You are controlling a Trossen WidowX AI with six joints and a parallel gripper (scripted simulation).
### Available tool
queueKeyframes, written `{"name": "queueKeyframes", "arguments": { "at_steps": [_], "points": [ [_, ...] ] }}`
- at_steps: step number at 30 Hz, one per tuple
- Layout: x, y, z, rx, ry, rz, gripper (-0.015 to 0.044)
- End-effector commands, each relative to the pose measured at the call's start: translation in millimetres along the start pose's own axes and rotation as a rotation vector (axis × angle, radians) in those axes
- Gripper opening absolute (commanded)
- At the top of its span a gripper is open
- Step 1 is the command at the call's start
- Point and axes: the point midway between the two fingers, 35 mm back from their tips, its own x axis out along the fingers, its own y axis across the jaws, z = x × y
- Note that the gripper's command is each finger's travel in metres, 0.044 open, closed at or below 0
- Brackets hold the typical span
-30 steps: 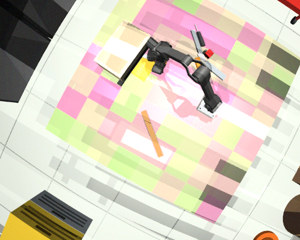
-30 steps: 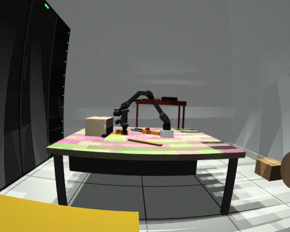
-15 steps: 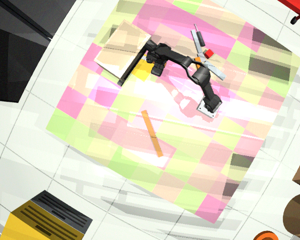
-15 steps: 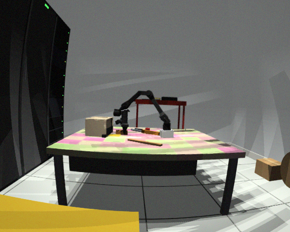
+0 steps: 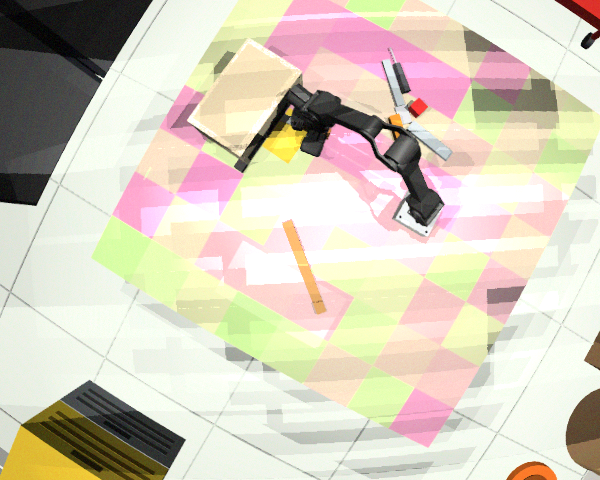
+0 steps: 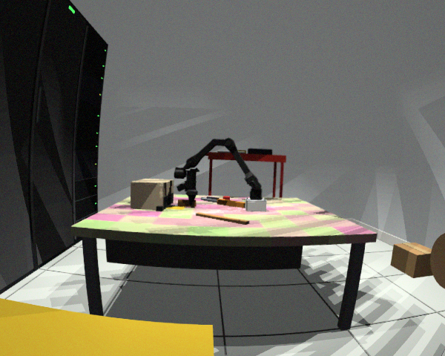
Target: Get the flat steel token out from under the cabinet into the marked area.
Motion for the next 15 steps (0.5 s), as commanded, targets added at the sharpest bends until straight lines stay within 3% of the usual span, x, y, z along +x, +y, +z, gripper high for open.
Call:
{"name": "queueKeyframes", "arguments": {
  "at_steps": [1, 15],
  "points": [
    [0.9, 8.1, 1.3, -0.008, -0.004, 0.011, 0.0000],
    [1.5, 7.9, 0.0, -0.008, -0.004, 0.011, 0.0000]
  ]
}}
